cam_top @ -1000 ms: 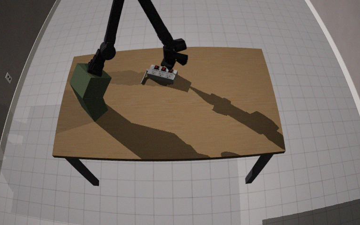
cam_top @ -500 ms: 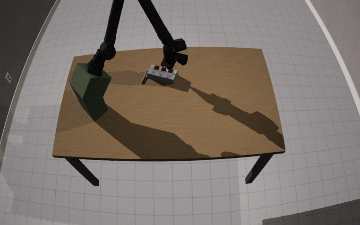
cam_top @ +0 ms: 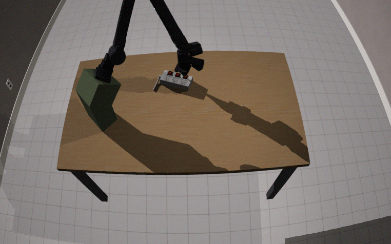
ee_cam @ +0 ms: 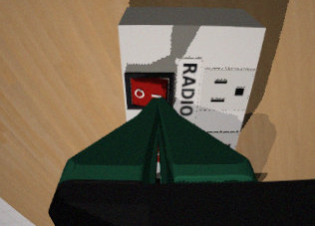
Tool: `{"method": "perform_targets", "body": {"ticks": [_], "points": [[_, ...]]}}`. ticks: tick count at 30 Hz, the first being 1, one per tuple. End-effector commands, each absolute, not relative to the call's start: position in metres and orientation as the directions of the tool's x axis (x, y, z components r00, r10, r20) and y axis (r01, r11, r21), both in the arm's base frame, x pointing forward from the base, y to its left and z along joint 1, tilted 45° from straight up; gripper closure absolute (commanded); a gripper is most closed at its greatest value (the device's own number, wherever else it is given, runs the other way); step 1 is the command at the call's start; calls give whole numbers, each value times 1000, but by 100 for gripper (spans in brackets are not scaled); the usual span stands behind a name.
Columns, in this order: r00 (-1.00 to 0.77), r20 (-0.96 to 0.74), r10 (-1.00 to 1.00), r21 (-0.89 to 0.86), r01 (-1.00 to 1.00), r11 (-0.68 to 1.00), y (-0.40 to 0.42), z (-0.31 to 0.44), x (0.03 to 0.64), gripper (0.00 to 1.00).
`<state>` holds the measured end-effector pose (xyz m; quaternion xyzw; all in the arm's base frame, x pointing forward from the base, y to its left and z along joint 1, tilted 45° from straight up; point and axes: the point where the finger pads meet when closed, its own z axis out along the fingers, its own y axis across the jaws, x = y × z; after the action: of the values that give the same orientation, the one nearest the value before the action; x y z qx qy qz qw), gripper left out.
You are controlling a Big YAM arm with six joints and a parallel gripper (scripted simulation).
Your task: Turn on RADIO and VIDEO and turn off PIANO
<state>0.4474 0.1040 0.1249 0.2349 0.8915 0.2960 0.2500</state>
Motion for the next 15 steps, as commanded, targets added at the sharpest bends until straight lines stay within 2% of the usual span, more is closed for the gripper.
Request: {"method": "perform_targets", "body": {"ticks": [1, 15], "points": [[-760, -312, 570, 654, 263, 709, 109, 130, 445, 100], [-759, -314, 570, 655, 261, 709, 109, 130, 445, 100]]}}
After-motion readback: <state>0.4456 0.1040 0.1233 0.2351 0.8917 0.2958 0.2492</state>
